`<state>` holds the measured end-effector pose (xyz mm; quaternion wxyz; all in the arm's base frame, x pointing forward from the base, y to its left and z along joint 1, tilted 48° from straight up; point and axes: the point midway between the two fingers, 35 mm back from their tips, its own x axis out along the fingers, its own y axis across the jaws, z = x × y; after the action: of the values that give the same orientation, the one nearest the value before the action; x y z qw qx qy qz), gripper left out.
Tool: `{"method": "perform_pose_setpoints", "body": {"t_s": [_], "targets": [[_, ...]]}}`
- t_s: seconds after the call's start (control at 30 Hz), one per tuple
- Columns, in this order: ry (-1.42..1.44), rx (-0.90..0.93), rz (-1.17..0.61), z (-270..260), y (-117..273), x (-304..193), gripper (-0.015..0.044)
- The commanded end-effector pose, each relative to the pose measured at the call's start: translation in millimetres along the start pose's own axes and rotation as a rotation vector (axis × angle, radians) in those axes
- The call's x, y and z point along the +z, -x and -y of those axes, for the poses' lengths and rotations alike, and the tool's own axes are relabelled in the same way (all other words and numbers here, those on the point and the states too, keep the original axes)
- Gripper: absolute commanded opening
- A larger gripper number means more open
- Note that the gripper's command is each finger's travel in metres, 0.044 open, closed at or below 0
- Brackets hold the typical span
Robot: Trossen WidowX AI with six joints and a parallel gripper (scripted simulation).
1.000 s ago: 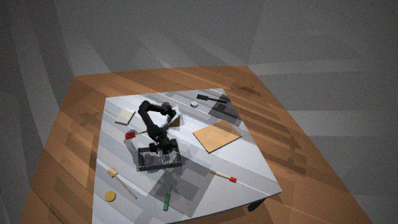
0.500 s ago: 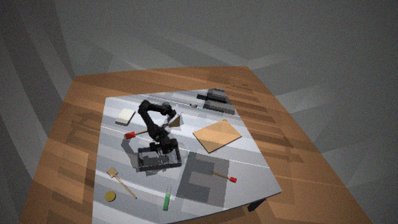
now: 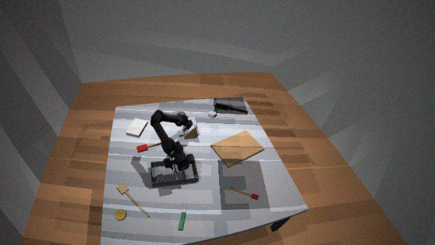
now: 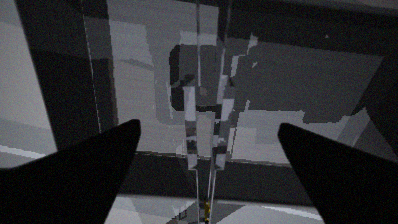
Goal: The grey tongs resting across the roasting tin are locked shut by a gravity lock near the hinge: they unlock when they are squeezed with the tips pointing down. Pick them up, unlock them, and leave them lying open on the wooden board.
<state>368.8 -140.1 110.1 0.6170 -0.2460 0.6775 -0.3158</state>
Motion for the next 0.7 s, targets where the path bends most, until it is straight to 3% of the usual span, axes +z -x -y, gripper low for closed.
{"method": "perform_pose_setpoints", "body": {"t_s": [0.0,0.67], "targets": [[0.006,-0.006,-0.003,1,-8,-1,0.0440],[0.005,-0.009,-0.003,2,-41,-3,0.0440]]}}
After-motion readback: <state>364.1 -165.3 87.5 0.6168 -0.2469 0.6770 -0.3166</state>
